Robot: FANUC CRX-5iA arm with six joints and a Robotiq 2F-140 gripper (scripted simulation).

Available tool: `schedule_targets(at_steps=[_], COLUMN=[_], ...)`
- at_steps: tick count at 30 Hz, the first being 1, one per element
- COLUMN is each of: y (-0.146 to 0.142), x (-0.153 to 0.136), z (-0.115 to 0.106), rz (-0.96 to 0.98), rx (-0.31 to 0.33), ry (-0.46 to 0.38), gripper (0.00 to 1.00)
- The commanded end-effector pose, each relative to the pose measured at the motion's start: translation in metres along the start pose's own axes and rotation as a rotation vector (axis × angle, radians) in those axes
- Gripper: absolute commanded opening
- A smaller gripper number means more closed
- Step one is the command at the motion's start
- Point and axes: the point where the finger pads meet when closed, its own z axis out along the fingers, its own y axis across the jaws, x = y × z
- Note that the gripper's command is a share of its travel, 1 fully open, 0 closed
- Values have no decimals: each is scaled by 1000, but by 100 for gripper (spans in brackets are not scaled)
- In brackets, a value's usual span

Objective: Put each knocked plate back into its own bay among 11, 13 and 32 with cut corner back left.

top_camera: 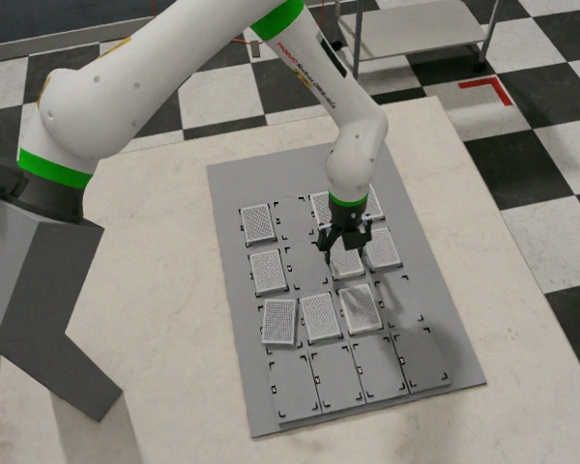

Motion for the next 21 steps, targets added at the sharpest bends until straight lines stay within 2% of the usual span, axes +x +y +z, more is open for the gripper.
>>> schedule_targets(at_steps=[1,10,11,21], y=[-1,-1,-1,-1], x=[0,0,0,0], z=[-1,-1,-1,-1], rz=[0,0,0,0], rx=[2,2,2,2], ry=[0,0,0,0], gripper=[10,10,70,70])
